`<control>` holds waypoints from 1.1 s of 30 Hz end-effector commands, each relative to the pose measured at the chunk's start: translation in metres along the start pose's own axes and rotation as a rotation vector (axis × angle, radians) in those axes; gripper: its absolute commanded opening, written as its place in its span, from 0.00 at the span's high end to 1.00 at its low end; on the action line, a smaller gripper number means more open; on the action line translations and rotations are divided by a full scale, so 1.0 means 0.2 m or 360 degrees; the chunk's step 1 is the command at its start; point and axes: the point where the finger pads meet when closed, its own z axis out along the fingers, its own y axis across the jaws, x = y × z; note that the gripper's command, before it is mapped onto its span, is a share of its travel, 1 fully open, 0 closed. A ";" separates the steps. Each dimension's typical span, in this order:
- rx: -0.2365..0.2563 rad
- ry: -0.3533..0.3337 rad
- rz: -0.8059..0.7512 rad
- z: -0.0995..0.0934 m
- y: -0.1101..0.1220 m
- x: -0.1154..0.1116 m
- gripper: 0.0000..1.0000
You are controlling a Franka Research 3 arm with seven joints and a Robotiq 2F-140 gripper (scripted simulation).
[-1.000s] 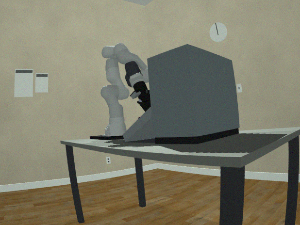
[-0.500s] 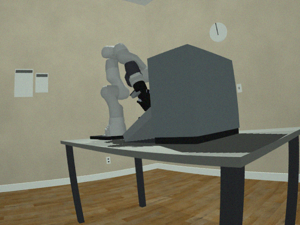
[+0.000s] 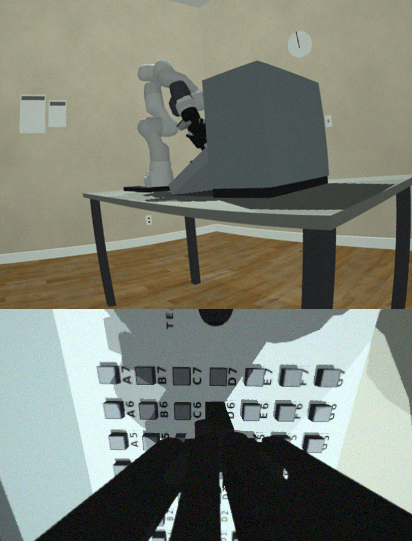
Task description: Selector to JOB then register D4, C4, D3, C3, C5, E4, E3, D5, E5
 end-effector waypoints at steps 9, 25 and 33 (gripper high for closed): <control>-0.0021 -0.0004 0.0031 -0.04 0.02 -0.01 0.90; -0.0021 -0.0004 0.0031 -0.05 0.02 -0.01 0.90; -0.0021 -0.0004 0.0031 -0.05 0.02 -0.01 0.90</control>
